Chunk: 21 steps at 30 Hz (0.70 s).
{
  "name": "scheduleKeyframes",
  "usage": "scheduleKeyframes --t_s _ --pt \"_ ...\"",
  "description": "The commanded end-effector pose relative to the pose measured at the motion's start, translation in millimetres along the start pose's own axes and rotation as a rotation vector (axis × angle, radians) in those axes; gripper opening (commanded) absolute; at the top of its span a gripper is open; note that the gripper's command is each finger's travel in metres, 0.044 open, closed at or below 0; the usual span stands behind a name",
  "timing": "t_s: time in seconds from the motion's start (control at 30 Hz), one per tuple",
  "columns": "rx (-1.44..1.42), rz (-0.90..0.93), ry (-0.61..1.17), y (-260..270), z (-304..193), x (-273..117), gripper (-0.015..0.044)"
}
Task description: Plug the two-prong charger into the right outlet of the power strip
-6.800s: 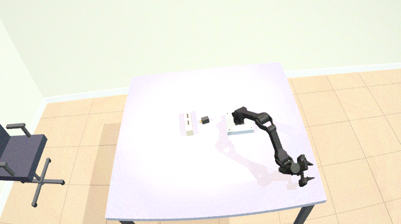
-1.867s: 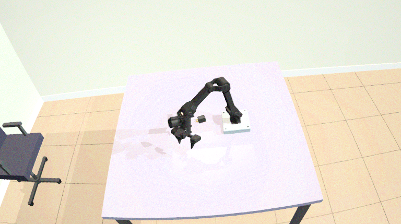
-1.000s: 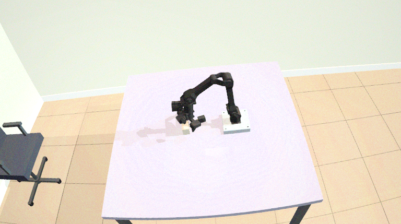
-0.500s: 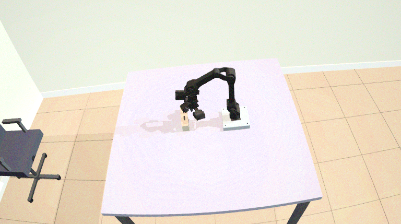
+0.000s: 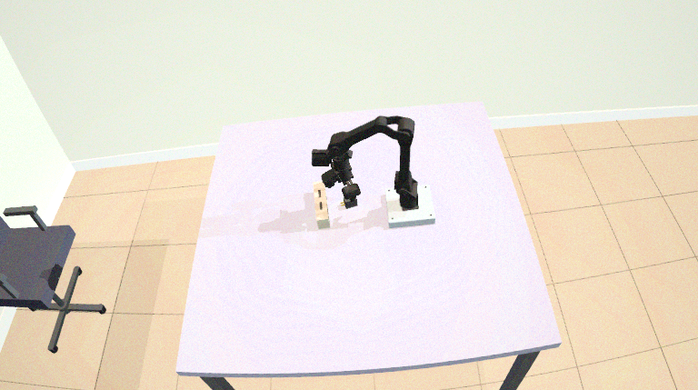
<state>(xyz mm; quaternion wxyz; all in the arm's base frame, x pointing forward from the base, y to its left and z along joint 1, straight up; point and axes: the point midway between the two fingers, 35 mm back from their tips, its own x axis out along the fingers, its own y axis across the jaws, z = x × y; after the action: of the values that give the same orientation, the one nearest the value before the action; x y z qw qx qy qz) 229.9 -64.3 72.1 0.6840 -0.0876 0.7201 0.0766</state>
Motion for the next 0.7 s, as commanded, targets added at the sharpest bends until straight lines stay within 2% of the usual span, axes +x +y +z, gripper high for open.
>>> scheduleKeyframes --t_s 0.0,0.67 --pt "0.000 -0.001 0.009 0.0 -4.1 3.2 0.0440" --pt "0.000 -0.001 0.009 -0.8 -1.5 31.5 0.0440"
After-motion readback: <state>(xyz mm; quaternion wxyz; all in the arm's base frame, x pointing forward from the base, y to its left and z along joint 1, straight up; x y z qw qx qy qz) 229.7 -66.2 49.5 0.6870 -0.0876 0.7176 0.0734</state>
